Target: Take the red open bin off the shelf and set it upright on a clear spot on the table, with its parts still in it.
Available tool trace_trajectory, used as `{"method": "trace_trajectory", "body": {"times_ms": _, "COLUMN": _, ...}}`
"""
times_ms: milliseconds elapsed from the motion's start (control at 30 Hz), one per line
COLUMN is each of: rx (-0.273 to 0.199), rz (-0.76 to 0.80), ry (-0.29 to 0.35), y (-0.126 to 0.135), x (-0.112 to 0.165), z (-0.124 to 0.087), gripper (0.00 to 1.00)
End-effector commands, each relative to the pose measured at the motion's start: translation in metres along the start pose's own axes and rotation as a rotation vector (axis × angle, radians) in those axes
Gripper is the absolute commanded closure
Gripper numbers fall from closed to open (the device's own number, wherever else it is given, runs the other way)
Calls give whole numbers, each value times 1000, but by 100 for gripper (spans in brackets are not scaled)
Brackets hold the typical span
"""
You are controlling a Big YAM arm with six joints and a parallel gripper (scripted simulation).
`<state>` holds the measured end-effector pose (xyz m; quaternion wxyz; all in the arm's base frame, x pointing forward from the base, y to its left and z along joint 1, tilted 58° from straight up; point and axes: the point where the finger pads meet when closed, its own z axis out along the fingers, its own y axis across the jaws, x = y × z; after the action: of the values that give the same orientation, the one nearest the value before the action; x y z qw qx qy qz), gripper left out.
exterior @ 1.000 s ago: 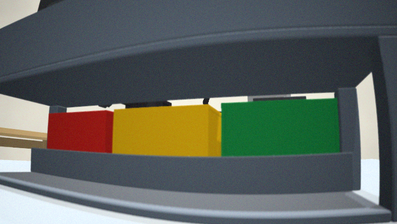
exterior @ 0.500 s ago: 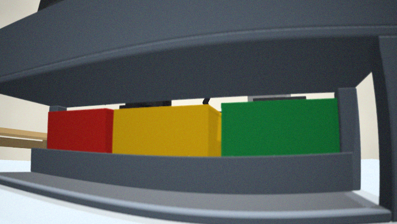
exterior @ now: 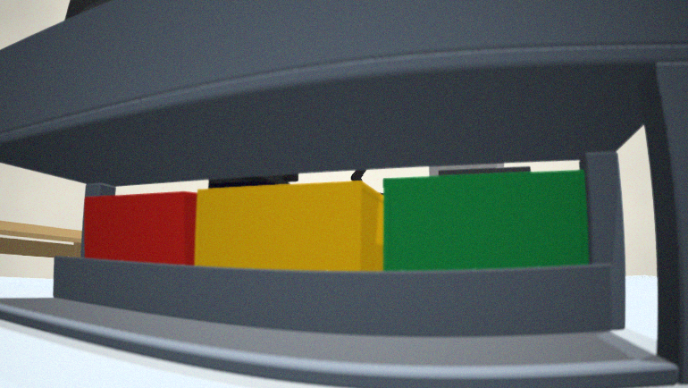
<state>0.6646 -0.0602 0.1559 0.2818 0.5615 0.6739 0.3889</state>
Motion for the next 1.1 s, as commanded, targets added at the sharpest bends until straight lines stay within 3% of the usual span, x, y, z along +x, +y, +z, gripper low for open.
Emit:
{"method": "trace_trajectory", "body": {"times_ms": 0, "rx": -23, "rz": -9, "ry": -12, "y": 12, "x": -7, "z": -16, "gripper": 100}}
{"method": "trace_trajectory", "body": {"times_ms": 1067, "rx": -31, "rz": -11, "ry": -15, "y": 16, "x": -8, "z": -19, "gripper": 100}}
